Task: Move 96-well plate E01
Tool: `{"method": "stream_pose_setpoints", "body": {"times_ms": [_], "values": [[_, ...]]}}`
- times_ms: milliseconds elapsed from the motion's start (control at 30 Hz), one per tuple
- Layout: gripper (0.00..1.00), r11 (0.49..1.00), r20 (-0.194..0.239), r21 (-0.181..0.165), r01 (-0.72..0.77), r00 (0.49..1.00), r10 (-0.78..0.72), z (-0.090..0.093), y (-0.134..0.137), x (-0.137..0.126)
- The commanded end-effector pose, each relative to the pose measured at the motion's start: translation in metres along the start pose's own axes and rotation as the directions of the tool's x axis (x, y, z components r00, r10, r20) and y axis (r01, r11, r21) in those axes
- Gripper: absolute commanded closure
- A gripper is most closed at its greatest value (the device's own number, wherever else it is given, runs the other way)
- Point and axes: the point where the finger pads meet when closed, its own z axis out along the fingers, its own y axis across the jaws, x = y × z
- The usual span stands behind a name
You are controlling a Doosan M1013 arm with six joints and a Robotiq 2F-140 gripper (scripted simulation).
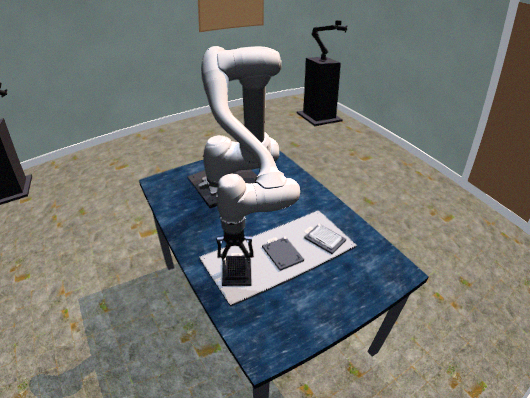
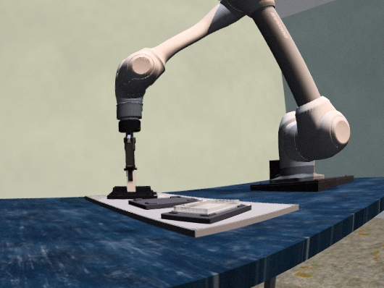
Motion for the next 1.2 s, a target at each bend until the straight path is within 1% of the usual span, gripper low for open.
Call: {"method": "stream_pose_setpoints", "body": {"times_ms": [0,167,233,400,533,1167], "values": [[1.00,1.000,0.001,-0.001,-0.001,1.000,0.001,-0.011,0.001,0.000],[1.00,1.000,0.001,-0.001,-0.001,1.000,0.001,-0.023,0.001,0.000],[1.00,1.000,0.001,-0.001,-0.001,1.000,0.001,-0.023,0.001,0.000],[1.00,1.000,0.001,-0.001,-0.001,1.000,0.001,-0.033,0.001,0.000],[1.00,1.000,0.001,-0.001,-0.001,1.000,0.001,-0.038,0.001,0.000],[1.00,1.000,0.001,-0.001,-0.001,1.000,0.001,-0.039,0.001,0.000]]}}
